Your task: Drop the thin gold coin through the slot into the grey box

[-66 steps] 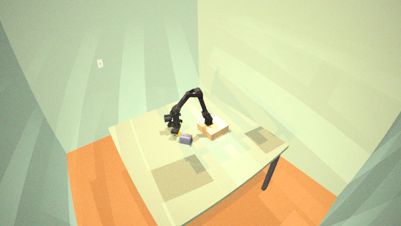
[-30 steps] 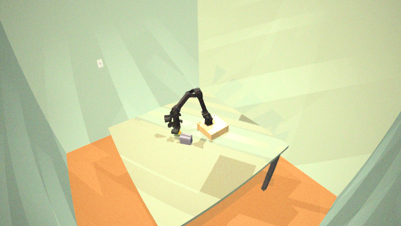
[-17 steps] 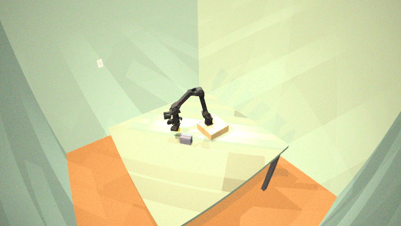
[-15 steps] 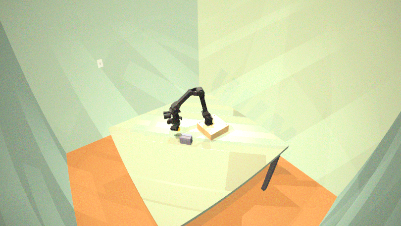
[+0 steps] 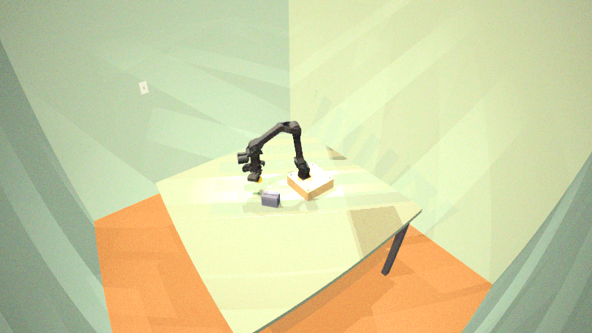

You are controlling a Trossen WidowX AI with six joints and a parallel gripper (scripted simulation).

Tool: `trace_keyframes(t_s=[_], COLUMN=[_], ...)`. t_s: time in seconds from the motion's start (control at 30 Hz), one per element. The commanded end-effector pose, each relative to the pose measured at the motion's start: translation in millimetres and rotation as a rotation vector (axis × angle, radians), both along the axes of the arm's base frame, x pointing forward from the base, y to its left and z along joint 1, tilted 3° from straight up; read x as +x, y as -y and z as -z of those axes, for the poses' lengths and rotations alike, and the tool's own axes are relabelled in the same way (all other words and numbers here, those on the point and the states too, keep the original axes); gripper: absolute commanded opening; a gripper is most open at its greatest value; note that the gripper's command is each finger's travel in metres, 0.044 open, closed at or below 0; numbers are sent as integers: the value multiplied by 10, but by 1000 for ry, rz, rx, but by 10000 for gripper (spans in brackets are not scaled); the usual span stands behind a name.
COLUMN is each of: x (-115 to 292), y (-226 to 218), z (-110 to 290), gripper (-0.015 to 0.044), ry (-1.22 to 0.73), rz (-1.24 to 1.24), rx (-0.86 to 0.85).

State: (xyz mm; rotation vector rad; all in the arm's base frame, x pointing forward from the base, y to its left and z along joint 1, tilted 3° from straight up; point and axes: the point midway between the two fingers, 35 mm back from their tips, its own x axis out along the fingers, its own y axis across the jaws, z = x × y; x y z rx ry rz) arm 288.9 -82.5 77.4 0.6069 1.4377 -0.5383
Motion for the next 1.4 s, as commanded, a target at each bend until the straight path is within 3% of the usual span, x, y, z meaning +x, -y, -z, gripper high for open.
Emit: trace_keyframes(t_s=[0.0, 0.3, 1.37], x=[-2, 59, -59], y=[11, 67, -761], z=[-30, -39, -55], gripper=[0, 0, 0], ry=[-1, -3, -3], rz=[7, 81, 71], rx=[0, 4, 8])
